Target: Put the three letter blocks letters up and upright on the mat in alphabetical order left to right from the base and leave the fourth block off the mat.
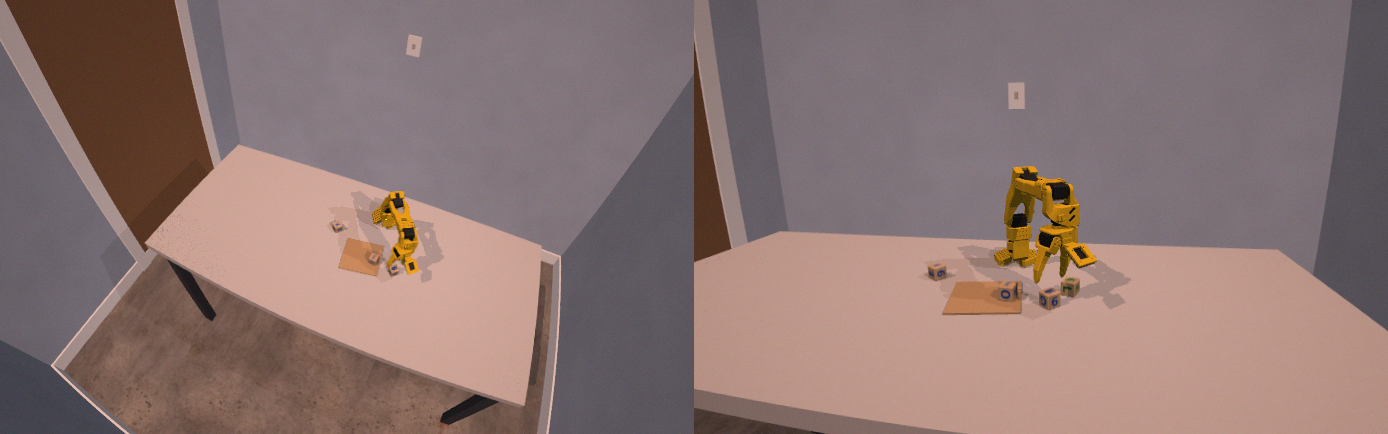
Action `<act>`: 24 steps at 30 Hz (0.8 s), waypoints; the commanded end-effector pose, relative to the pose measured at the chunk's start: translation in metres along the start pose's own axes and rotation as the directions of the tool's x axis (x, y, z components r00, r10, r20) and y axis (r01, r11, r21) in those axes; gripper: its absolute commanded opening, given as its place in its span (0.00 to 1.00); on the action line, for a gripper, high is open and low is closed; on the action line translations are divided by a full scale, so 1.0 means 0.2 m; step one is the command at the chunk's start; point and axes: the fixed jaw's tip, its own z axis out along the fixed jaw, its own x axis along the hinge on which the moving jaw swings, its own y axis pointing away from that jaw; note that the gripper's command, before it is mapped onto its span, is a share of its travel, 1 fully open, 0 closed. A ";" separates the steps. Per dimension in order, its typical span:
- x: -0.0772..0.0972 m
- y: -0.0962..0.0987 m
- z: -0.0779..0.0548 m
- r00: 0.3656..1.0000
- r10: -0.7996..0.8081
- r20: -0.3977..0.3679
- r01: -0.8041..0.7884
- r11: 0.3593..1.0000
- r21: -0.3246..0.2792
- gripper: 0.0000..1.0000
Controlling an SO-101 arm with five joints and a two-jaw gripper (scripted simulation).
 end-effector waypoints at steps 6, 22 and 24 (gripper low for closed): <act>-0.04 0.00 -0.07 0.997 -0.001 0.079 0.000 1.000 0.016 0.35; -0.05 -0.01 0.00 0.997 -0.001 0.079 0.000 1.000 0.016 0.35; -0.05 -0.01 0.02 0.997 -0.001 0.079 0.000 1.000 0.016 0.35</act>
